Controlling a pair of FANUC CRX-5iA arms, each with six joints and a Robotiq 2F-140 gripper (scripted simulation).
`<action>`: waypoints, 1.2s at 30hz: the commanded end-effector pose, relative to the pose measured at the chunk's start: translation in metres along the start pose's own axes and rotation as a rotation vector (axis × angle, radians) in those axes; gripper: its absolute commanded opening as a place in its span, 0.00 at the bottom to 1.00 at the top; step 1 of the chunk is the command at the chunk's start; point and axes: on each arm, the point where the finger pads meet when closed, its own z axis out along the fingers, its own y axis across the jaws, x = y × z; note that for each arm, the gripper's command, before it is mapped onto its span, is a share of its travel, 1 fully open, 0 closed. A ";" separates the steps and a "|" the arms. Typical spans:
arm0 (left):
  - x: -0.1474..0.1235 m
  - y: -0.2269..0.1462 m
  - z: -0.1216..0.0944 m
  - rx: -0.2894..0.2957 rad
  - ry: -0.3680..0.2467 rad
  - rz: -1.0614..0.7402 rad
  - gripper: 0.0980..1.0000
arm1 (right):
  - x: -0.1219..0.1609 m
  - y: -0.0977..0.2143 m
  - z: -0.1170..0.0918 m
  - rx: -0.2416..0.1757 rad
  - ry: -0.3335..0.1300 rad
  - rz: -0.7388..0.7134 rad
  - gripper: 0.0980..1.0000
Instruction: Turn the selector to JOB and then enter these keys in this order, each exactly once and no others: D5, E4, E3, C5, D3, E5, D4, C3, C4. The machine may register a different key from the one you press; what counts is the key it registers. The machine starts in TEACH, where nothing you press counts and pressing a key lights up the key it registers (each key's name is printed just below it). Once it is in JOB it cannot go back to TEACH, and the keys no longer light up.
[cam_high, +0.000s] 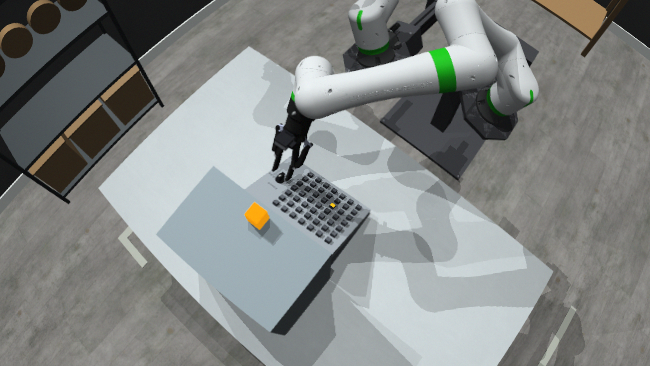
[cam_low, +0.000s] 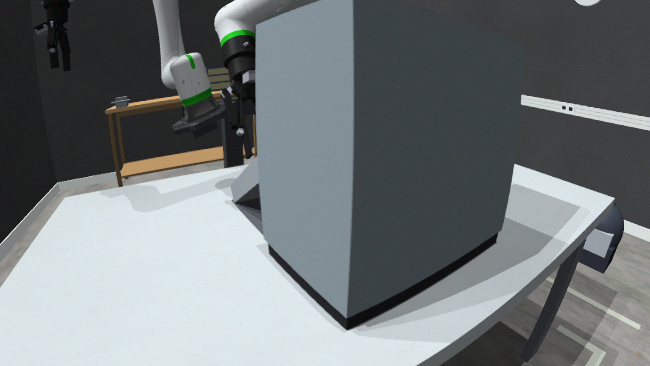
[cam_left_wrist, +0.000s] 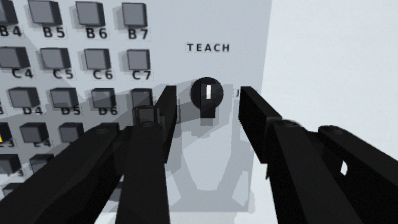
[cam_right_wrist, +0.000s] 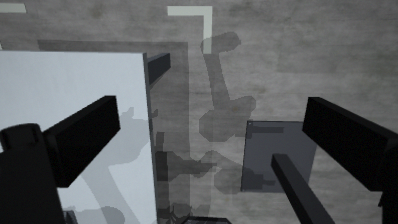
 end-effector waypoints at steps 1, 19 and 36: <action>0.001 0.001 0.000 -0.002 0.002 -0.001 0.33 | 0.000 0.000 -0.001 0.000 0.002 0.000 1.00; 0.001 0.001 0.014 -0.002 0.002 -0.001 0.33 | 0.000 0.000 -0.001 0.000 0.002 0.000 1.00; 0.001 0.001 0.018 -0.002 0.002 -0.001 0.33 | 0.000 0.000 -0.001 0.000 0.002 0.000 1.00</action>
